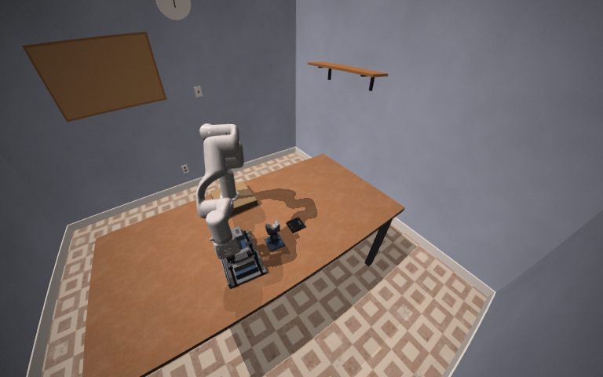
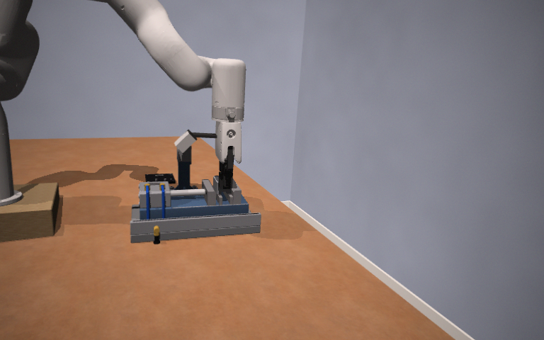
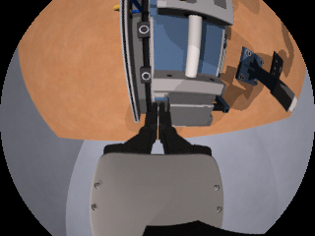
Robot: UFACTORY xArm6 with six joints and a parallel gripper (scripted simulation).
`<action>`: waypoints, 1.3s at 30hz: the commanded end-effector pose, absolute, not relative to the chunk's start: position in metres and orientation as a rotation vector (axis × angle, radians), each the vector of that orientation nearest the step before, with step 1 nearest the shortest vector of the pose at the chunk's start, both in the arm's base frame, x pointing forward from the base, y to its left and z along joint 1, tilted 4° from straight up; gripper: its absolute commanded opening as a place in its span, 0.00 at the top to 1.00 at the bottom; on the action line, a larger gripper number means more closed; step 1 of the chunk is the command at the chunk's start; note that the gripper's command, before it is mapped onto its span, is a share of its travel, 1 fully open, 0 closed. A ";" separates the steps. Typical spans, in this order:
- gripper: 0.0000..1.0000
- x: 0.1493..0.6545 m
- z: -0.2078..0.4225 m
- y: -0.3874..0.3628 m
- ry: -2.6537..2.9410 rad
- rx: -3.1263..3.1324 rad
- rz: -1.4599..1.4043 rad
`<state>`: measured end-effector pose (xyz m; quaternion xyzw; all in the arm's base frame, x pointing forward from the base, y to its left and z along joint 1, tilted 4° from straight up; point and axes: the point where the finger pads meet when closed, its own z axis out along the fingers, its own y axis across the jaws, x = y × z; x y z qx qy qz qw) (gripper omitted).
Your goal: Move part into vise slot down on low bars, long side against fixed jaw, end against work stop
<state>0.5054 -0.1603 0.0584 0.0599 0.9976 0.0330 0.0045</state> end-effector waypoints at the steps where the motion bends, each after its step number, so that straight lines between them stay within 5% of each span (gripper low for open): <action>1: 1.00 0.508 0.060 -0.155 3.124 0.168 0.106; 39: 1.00 0.505 0.064 -0.183 3.124 0.168 0.106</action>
